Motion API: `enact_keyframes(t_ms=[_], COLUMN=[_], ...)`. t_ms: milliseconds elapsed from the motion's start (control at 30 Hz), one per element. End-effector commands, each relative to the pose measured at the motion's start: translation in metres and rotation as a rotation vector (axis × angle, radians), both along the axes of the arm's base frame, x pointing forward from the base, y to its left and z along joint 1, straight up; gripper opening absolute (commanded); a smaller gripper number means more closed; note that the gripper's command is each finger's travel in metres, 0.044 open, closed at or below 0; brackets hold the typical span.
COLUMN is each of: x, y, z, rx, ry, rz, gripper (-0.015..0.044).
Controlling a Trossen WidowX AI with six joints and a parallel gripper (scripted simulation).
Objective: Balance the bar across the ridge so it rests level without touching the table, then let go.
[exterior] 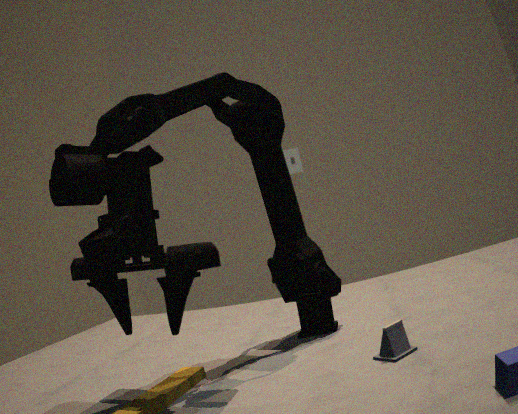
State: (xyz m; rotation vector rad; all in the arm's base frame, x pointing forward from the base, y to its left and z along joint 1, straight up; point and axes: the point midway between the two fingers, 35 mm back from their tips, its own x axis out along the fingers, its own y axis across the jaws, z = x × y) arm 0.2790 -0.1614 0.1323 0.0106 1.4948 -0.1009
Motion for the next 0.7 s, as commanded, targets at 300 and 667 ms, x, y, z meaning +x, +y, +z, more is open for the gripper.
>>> enact_keyframes(t_ms=[300, 667], x=[-0.011, -0.012], y=[-0.009, -0.009], z=[-0.031, -0.059], rx=[0.048, 0.048], ry=[0.048, 0.048], rz=[-0.04, -0.04], gripper=[0.0315, 0.0315])
